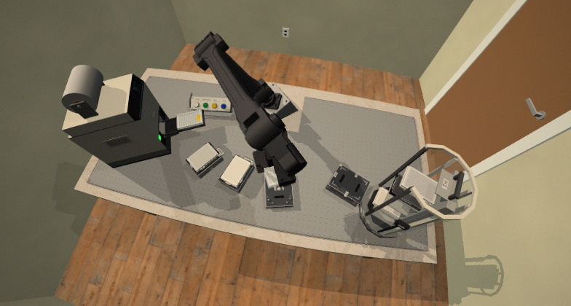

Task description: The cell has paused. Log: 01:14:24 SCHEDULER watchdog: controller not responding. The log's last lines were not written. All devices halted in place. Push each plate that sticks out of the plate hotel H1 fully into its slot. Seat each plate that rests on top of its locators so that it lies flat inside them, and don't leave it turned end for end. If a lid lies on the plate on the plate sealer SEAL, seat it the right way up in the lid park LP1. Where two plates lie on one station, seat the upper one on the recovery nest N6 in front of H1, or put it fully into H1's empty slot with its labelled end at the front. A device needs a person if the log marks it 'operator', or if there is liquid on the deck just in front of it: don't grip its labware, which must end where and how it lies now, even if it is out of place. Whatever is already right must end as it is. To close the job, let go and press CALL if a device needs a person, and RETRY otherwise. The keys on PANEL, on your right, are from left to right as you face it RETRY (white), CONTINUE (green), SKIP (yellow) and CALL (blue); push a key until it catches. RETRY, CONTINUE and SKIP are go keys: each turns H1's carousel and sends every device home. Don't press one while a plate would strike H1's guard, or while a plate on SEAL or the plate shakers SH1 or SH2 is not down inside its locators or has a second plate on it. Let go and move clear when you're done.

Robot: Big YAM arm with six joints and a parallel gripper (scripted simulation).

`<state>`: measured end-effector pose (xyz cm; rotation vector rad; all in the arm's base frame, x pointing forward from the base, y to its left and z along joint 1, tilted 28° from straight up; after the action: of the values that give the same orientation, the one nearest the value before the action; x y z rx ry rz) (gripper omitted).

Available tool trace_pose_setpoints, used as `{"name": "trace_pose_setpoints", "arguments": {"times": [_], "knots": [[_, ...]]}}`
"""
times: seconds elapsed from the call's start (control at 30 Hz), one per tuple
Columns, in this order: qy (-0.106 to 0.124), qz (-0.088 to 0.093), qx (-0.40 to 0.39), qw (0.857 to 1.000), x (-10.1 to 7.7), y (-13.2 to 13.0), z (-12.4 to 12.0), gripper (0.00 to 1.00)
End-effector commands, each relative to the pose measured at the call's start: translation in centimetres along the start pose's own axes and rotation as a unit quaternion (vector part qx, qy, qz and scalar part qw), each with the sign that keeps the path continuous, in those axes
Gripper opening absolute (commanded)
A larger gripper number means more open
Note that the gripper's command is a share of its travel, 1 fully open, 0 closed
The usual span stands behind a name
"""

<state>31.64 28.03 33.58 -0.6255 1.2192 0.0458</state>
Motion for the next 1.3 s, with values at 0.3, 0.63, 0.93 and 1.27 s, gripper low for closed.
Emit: {"name": "trace_pose_setpoints", "arguments": {"times": [0.3,0.63,0.93,1.27], "knots": [[-0.023,0.013,-0.012,1.0,-1.7,4.0,2.5,0.82],[-0.021,0.013,-0.013,1.0,-1.7,6.6,3.0,0.82],[-0.016,0.011,-0.016,1.0,-1.7,9.5,3.5,0.82],[-0.015,0.011,-0.017,1.0,-1.7,12.1,4.1,0.82]]}}
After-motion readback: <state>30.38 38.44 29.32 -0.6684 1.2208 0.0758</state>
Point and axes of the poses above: the point where the finger pads meet when closed, its own x axis out along the fingers, its own y axis across the jaws, z = x × y, the point moved 2 cm from there along -x, back along the fingers, and after that the axes turned 10 degrees about x, right-handed, at the moved point
